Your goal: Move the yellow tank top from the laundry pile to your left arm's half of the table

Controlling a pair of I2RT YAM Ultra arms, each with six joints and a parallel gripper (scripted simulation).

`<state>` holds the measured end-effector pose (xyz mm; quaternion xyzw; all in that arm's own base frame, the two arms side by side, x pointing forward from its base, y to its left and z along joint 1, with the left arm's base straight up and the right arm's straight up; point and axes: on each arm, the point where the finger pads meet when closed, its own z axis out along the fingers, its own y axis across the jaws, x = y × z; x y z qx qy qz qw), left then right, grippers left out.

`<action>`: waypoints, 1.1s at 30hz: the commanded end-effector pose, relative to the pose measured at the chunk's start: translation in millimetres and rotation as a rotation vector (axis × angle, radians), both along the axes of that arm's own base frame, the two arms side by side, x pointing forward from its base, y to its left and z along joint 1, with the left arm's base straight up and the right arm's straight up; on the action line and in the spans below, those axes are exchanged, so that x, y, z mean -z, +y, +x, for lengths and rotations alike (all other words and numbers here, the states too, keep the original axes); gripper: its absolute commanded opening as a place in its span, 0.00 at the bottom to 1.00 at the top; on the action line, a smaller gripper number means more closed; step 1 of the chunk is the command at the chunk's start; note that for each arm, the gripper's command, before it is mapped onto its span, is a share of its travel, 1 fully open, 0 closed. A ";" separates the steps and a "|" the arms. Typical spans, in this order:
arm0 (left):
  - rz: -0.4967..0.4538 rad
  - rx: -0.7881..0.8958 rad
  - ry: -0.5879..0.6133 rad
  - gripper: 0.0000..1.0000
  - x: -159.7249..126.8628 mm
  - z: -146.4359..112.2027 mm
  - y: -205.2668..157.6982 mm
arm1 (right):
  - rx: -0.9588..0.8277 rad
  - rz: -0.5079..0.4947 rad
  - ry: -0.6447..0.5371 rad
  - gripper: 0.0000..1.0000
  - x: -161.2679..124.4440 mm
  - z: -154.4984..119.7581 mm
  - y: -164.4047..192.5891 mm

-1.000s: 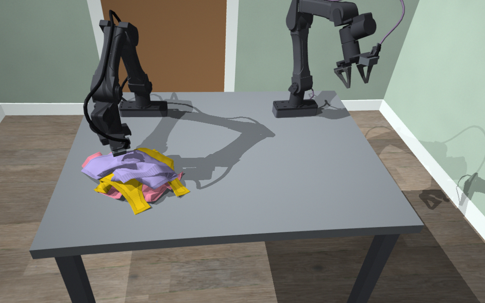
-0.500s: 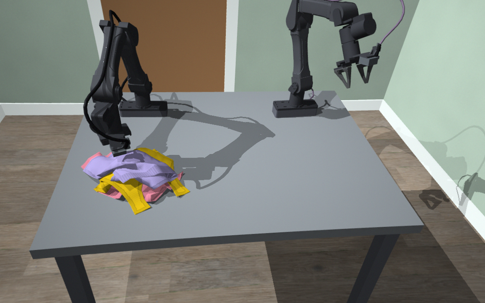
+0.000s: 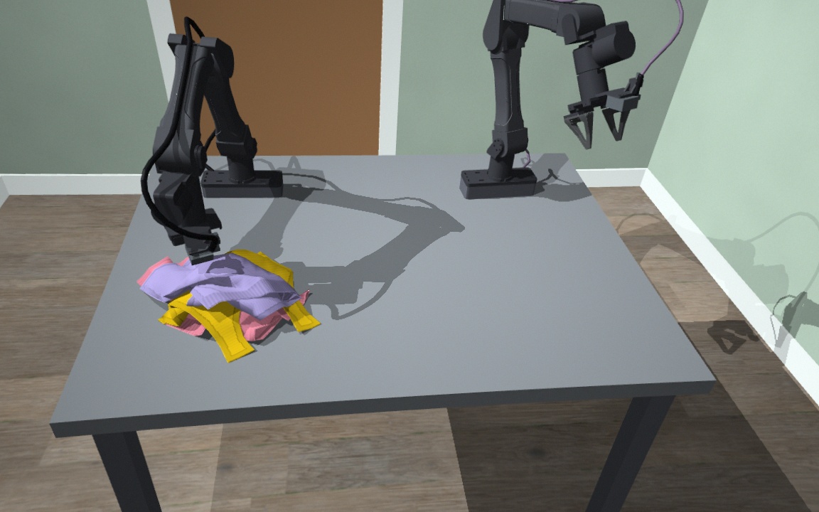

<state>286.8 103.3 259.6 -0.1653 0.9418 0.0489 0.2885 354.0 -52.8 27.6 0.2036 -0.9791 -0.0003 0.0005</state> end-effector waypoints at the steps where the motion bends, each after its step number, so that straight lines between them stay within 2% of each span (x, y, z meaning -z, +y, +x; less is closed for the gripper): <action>1: 0.032 0.009 -0.072 0.92 -25.9 2.9 -0.2 | 0.009 0.009 -0.005 0.00 -0.1 3.4 1.5; 3: 0.032 0.009 -0.072 0.92 -25.9 2.9 -0.2 | 0.008 0.009 -0.007 0.00 -0.6 3.8 1.7; 5: 0.032 0.009 -0.072 0.92 -25.9 2.9 -0.2 | 0.007 0.000 -0.067 0.00 -28.4 10.7 0.8; 13: 0.032 0.009 -0.072 0.92 -25.9 2.9 -0.2 | 0.006 0.000 -0.066 0.00 -48.2 9.6 1.8; 16: 0.032 0.009 -0.072 0.92 -25.9 2.9 -0.2 | 0.006 0.003 -0.046 0.00 -43.9 8.5 2.0; 21: 0.032 0.009 -0.072 0.92 -25.9 2.9 -0.2 | 0.003 0.000 -0.069 0.00 -63.7 9.3 2.7; 29: 0.032 0.009 -0.072 0.92 -25.9 2.9 -0.2 | 0.002 0.001 -0.061 0.00 -60.7 10.1 2.9; 30: 0.032 0.009 -0.072 0.92 -25.9 2.9 -0.2 | 0.015 0.002 -0.097 0.00 -72.3 11.9 -4.0; 33: 0.032 0.009 -0.072 0.92 -25.9 2.9 -0.2 | 0.008 0.011 -0.094 0.00 -71.3 11.3 -2.2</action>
